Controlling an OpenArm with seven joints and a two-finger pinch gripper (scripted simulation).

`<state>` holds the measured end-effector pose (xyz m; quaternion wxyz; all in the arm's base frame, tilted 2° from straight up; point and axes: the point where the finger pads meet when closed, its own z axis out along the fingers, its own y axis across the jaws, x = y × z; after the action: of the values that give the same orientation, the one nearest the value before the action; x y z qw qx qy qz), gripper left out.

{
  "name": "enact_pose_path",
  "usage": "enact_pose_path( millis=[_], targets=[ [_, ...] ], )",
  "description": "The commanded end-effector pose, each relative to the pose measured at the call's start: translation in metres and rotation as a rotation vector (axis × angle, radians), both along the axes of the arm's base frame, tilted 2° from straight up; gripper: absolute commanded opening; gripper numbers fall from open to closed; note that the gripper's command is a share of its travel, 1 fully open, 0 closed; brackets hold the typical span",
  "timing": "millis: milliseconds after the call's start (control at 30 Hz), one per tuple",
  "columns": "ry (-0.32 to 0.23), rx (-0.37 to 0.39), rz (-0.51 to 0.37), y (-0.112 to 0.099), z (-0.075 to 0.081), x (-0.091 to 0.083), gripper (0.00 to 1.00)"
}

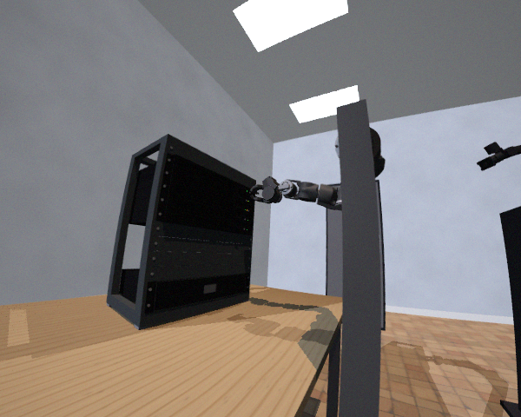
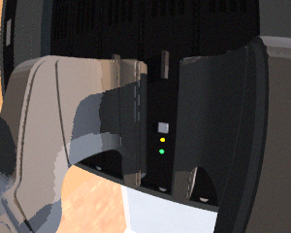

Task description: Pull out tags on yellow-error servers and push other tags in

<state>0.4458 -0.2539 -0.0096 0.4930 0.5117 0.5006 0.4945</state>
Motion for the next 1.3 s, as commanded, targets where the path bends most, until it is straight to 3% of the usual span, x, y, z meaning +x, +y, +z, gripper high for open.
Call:
enact_pose_path(
  millis=[0, 533, 900, 1267],
  targets=[
    [-0.030, 0.011, -0.022, -0.004, 0.007, -0.001, 0.10],
    [-0.031, 0.011, -0.023, 0.030, -0.048, -0.040, 0.10],
    [-0.028, 0.011, -0.024, 0.035, -0.058, -0.046, 0.10],
    [-0.028, 0.011, -0.024, 0.035, -0.058, -0.046, 0.10]
  ],
)
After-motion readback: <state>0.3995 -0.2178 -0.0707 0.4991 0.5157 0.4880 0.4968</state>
